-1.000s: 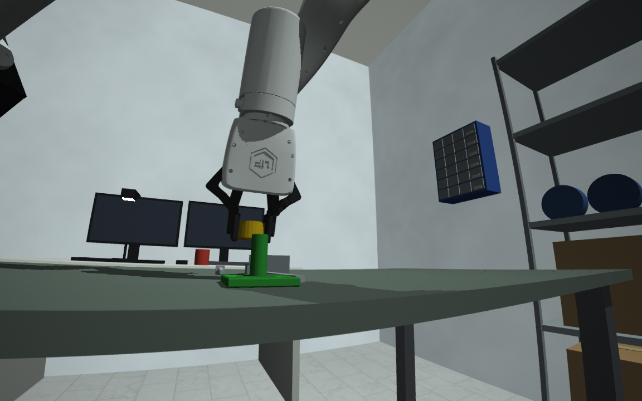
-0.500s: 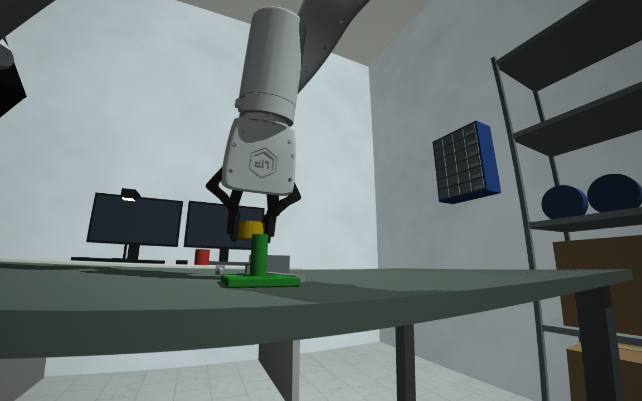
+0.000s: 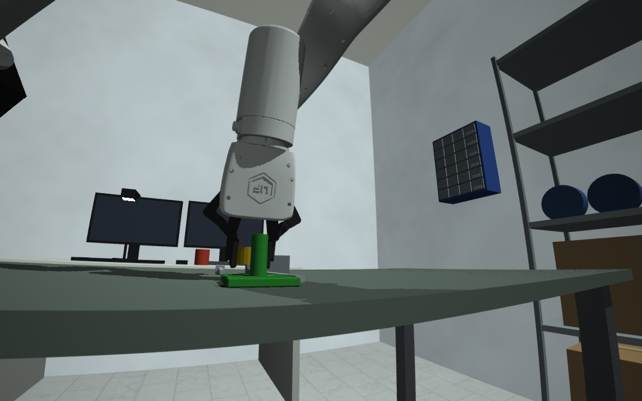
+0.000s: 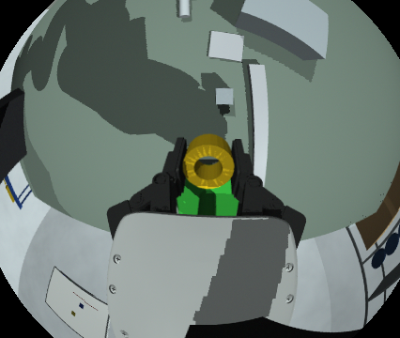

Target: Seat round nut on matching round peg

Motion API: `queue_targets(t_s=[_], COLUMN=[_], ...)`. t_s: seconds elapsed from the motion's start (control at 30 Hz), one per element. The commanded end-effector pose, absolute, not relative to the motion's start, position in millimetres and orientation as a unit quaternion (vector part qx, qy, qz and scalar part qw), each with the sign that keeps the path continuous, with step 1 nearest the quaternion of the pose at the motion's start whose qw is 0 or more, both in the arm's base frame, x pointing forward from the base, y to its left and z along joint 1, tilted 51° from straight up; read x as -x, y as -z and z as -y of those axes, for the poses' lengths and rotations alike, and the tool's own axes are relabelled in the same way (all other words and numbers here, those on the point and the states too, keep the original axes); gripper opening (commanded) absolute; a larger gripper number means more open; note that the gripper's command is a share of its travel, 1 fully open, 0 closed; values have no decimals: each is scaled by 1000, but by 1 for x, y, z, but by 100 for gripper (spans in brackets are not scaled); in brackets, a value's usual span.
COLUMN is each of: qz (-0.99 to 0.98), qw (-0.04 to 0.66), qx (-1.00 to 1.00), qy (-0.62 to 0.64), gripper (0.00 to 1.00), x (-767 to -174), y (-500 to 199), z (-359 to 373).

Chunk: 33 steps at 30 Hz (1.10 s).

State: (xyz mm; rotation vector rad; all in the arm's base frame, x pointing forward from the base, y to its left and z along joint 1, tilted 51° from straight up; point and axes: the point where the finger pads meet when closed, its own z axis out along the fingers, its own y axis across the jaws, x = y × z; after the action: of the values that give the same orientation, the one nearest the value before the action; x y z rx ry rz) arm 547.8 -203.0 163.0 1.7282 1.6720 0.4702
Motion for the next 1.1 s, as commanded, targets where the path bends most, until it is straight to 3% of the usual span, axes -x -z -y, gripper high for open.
queue_targets(t_s=[0.0, 0.23, 0.27, 1.07], qz=[-642, -642, -642, -642], qw=[339, 340, 340, 340], qx=[-663, -663, -663, -663], qy=[-182, -182, -182, -182], gripper=[0, 0, 100, 100], x=[-553, -557, -557, -557], y=[-159, -154, -154, -154], z=[207, 210, 210, 210])
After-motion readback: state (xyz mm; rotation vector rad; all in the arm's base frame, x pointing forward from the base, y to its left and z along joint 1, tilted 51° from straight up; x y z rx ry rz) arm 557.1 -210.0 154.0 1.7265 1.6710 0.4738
